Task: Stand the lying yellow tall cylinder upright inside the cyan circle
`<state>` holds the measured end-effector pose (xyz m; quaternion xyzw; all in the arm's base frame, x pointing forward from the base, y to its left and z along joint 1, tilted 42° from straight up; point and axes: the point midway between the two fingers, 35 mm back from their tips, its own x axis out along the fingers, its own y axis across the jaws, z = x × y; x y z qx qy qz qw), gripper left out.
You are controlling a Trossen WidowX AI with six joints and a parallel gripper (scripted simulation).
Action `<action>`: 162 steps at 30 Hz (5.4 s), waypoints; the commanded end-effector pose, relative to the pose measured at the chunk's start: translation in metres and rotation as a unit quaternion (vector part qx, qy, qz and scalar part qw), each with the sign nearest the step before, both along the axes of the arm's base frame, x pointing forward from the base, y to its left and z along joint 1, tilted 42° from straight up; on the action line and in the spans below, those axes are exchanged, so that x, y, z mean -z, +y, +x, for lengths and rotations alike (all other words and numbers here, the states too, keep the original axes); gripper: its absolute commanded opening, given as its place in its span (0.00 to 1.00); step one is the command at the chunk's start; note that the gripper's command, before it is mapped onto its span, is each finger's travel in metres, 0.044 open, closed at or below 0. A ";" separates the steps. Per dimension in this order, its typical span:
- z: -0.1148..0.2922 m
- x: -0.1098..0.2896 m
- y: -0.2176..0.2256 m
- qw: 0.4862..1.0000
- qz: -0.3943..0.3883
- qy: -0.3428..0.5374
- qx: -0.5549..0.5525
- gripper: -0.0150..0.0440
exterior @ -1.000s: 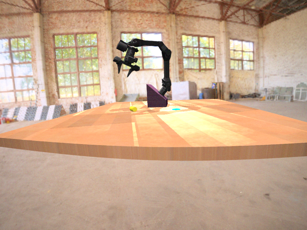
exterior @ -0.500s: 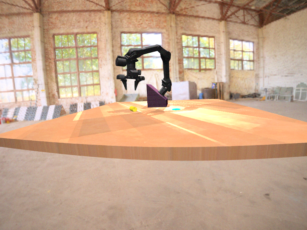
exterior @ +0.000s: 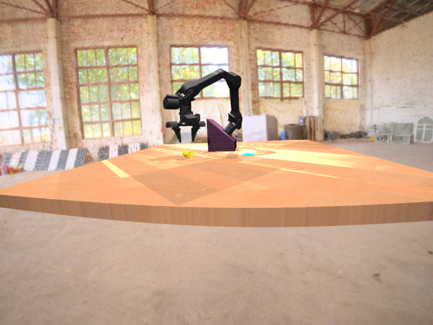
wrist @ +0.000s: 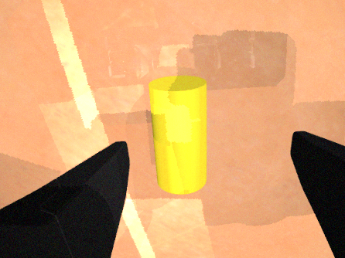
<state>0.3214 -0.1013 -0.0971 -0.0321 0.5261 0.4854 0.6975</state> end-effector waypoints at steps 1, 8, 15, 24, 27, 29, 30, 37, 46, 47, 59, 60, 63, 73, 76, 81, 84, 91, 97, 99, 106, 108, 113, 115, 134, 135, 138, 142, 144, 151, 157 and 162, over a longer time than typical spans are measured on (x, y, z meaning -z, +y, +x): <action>-0.008 0.029 0.030 1.000 0.008 0.011 -0.001 0.78; -0.012 0.043 0.044 1.000 0.009 0.014 -0.001 0.73; -0.012 0.043 0.044 1.000 0.009 0.014 -0.001 0.43; -0.009 0.033 0.035 1.000 0.008 0.014 -0.001 0.43; -0.008 0.027 0.028 1.000 0.007 0.014 -0.001 0.43; -0.007 0.022 0.024 1.000 0.007 0.014 0.000 0.43; -0.006 0.020 0.022 1.000 0.007 0.014 0.000 0.43; -0.005 0.004 0.007 1.000 0.006 0.014 0.000 0.43; -0.004 -0.018 -0.012 1.000 0.006 0.014 0.000 0.43; -0.005 -0.021 -0.014 1.000 0.006 0.014 -0.001 0.43; -0.006 -0.042 -0.028 1.000 0.006 0.017 0.002 0.43; -0.005 -0.044 -0.026 1.000 0.006 0.020 0.006 0.43; -0.004 -0.052 -0.021 0.999 0.004 0.030 0.018 0.43; 0.000 -0.079 -0.001 0.996 -0.001 0.065 0.060 0.43; 0.000 -0.087 0.006 0.995 -0.003 0.075 0.072 0.43; 0.000 -0.099 0.016 0.991 -0.005 0.092 0.093 0.43; 0.000 -0.107 0.022 0.989 -0.006 0.102 0.106 0.43; -0.002 -0.124 0.038 0.983 -0.008 0.126 0.134 0.43; -0.004 -0.138 0.051 0.976 -0.009 0.146 0.159 0.43; -0.005 -0.142 0.055 0.974 -0.010 0.152 0.167 0.43; -0.010 -0.158 0.070 0.965 -0.011 0.176 0.195 0.43; -0.012 -0.162 0.074 0.962 -0.011 0.182 0.203 0.43; -0.016 -0.172 0.085 0.954 -0.011 0.199 0.222 0.43; -0.018 -0.177 0.089 0.951 -0.011 0.205 0.230 0.43; -0.043 -0.211 0.128 0.915 -0.011 0.267 0.301 0.43; -0.044 -0.213 0.130 0.913 -0.011 0.271 0.304 0.43; -0.049 -0.218 0.136 0.907 -0.010 0.281 0.315 0.43; -0.056 -0.224 0.143 0.898 -0.010 0.294 0.329 0.43; -0.059 -0.227 0.147 0.893 -0.010 0.300 0.336 0.43; -0.072 -0.237 0.159 0.876 -0.009 0.323 0.359 0.43; -0.083 -0.244 0.169 0.860 -0.008 0.342 0.378 0.43; -0.084 -0.245 0.170 0.859 -0.010 0.344 0.380 0.43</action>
